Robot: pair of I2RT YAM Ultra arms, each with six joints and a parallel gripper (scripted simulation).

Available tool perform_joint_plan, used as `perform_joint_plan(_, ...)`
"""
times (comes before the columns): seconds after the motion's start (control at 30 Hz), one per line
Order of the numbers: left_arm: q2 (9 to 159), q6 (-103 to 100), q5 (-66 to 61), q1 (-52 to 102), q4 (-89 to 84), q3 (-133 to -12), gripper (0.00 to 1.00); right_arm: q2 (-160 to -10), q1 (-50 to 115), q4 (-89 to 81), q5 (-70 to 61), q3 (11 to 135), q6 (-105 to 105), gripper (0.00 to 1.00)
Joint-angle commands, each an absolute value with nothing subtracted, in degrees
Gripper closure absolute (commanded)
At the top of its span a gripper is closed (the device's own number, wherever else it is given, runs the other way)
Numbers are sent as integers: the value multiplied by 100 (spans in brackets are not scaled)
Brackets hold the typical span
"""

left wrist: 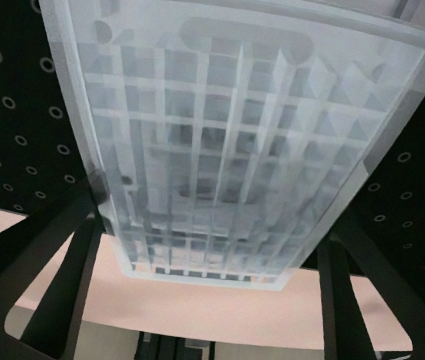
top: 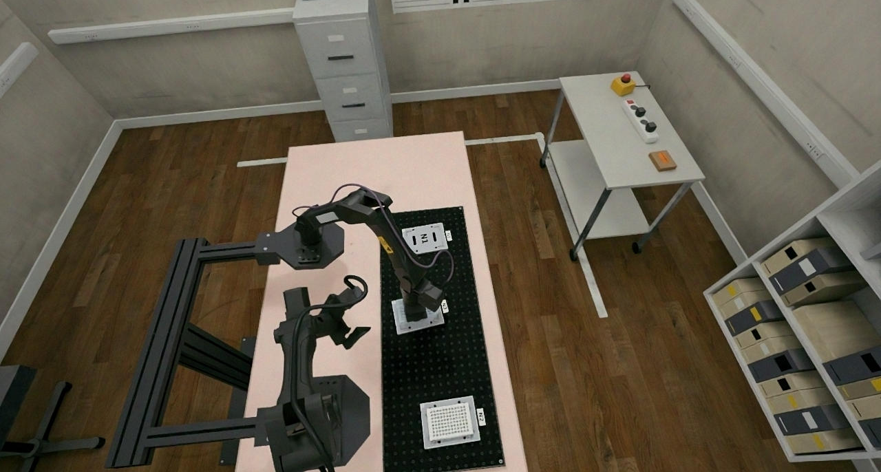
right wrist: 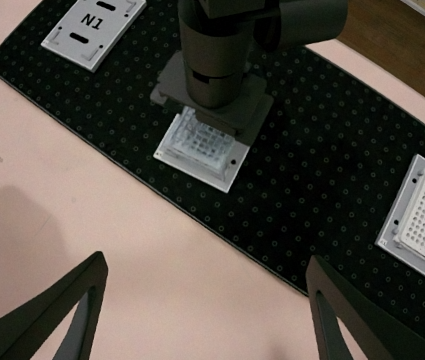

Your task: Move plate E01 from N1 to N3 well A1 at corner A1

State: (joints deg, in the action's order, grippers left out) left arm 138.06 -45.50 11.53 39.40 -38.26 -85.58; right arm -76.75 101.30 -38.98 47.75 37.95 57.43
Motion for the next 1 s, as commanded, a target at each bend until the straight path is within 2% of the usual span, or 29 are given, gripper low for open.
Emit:
perform_joint_plan(0.0,13685,-4557,1222,3995,-3686,-8712,18,-7713,10169,-3965,4913,3965,5782,0)
perform_joint_plan(0.97,13758,-4481,1168,3938,-3533,-8487,18,-7713,10169,-3965,4913,3965,5783,0)
